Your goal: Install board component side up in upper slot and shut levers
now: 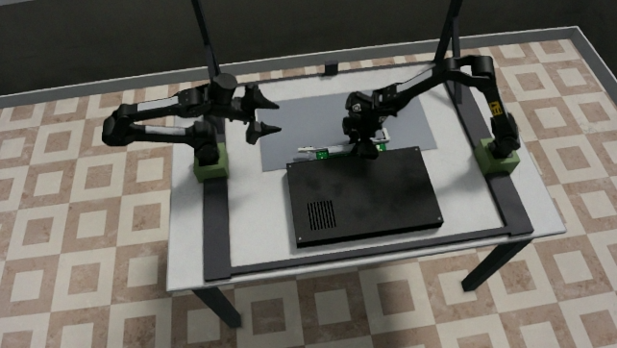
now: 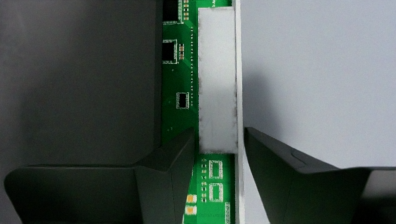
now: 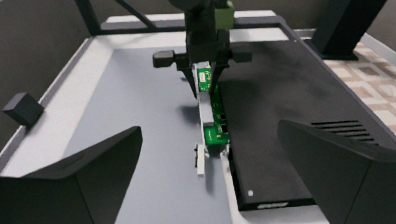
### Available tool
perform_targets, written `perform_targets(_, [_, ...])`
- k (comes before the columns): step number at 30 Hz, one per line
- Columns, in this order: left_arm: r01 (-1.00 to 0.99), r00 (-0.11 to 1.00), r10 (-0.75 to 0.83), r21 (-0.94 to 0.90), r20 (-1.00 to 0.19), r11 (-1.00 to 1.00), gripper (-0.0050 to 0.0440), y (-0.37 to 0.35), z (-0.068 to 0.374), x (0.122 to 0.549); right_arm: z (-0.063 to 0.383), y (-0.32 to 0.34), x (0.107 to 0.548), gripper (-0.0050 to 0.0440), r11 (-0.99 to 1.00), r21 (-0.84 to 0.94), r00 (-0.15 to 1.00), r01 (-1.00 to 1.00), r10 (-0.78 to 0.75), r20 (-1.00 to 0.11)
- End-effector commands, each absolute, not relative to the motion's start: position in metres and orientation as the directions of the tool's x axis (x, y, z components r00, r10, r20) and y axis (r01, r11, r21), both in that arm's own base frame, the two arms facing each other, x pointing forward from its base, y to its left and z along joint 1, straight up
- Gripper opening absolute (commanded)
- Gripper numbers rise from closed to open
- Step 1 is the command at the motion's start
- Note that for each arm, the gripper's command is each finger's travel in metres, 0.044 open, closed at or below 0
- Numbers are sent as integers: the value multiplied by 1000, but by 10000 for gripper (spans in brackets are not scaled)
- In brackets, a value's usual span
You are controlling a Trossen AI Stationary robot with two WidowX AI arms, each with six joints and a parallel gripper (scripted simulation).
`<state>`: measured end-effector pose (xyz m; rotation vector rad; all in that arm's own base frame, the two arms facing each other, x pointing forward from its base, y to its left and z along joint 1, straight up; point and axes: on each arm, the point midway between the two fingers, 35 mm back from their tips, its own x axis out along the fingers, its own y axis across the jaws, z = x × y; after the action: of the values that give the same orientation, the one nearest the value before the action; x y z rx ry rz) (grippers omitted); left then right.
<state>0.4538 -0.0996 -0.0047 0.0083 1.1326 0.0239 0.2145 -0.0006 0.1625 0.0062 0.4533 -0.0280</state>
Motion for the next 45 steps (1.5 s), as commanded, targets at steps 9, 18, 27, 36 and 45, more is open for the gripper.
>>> perform_targets(9, [-15,480,10,3,-877,1000,296,-104,51,445,156,-4,220,400,998,3,899,67,-59,-434])
perform_targets(18, [-22,448,-40,-56,-893,998,180,-114,64,435,164,-4,224,280,997,4,895,74,-65,-442])
perform_targets(27, [-153,230,-229,-267,-946,951,150,-148,49,394,150,-3,243,150,997,-3,764,72,-57,-642])
perform_targets(36, [-406,45,-288,-281,-957,870,150,-164,45,357,129,-1,263,150,997,-7,595,72,-48,-802])
perform_targets(45, [-722,-7,-217,-145,-976,676,150,-167,43,344,90,0,289,150,997,-7,332,80,-34,-943])
